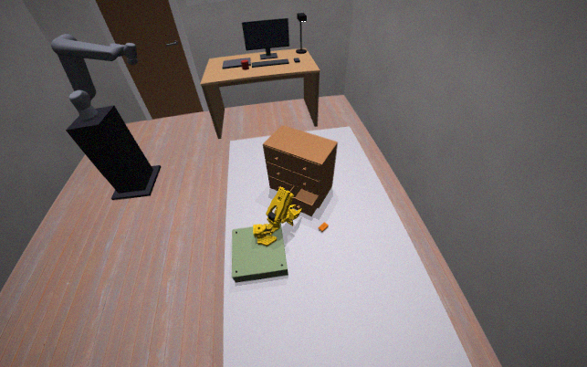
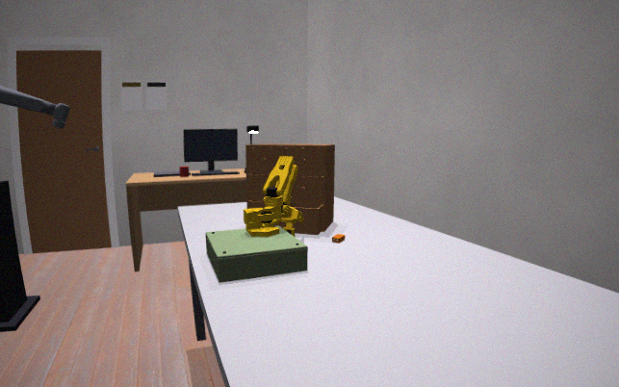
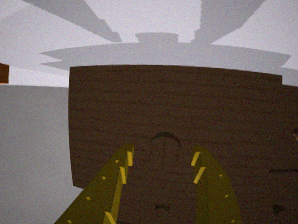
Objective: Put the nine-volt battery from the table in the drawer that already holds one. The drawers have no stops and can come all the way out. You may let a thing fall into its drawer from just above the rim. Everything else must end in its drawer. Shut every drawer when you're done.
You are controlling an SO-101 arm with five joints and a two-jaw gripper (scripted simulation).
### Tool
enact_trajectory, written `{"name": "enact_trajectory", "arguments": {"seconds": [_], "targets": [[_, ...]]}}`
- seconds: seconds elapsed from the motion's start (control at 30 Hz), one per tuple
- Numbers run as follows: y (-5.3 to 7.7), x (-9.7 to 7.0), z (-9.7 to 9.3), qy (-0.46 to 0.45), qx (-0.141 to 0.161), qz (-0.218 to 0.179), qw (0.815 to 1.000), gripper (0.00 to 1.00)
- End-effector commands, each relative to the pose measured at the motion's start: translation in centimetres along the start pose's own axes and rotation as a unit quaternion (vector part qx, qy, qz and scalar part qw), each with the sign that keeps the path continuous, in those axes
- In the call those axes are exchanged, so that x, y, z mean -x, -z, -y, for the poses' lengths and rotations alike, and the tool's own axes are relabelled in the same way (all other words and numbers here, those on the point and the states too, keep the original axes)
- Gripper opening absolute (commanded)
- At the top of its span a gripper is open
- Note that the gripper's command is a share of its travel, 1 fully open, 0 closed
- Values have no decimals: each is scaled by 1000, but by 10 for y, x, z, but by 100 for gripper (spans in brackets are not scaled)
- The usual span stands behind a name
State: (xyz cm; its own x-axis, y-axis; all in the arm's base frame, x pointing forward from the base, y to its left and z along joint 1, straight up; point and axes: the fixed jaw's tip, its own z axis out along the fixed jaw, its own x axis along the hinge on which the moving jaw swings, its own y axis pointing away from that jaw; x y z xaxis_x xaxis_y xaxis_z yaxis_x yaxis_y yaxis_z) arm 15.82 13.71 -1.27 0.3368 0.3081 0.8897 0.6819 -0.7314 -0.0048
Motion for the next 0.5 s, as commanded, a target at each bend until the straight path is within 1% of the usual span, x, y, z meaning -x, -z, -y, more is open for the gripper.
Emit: {"name": "enact_trajectory", "arguments": {"seconds": [0.0, 0.47], "targets": [[2, -3, -3, -11, 7, -6, 1000, 21], [2, -6, -7, -22, 15, -16, 1000, 21]]}}
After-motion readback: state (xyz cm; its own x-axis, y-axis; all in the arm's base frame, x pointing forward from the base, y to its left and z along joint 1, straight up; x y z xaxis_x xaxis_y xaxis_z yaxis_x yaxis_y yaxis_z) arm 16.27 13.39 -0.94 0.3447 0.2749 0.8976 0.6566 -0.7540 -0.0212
